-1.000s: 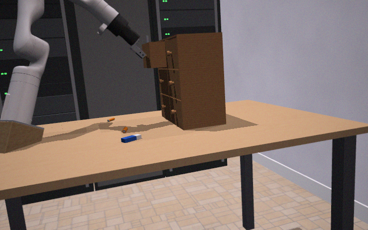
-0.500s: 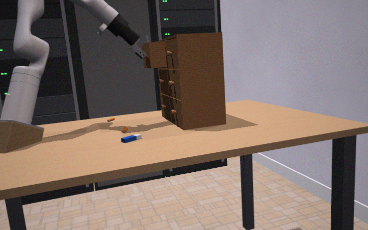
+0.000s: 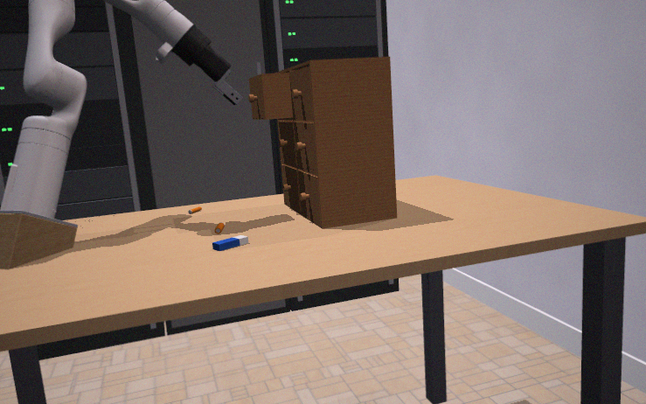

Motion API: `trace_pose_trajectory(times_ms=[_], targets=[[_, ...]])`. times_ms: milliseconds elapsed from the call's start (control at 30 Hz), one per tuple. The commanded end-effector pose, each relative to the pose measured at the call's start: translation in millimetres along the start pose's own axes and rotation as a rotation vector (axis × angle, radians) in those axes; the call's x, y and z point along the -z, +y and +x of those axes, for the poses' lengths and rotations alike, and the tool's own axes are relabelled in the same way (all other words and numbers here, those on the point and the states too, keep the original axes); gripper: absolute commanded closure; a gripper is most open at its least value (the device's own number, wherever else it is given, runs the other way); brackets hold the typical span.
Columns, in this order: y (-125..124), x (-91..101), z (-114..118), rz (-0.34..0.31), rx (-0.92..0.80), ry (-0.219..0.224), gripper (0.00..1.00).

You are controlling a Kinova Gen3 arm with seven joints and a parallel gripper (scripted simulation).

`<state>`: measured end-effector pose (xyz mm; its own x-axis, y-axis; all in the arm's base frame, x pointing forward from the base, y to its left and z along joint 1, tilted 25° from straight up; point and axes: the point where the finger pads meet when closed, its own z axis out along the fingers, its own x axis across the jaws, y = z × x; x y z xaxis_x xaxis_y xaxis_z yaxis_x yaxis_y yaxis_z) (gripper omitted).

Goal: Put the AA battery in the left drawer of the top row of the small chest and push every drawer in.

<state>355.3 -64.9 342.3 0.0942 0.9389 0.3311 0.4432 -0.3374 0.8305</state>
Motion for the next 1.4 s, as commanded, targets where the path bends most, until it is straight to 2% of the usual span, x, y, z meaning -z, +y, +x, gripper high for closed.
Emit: trace_pose_trajectory(times_ms=[0,500,900,1367], targets=[[-8,10.5,2,-0.002,0.009,0.001,0.33],[-16,24.3,3,-0.002,-0.004,0.002,0.33],[-31,61.5,2,-0.004,0.011,0.001,0.33],[-32,63.4,3,0.002,0.015,0.005,0.33]])
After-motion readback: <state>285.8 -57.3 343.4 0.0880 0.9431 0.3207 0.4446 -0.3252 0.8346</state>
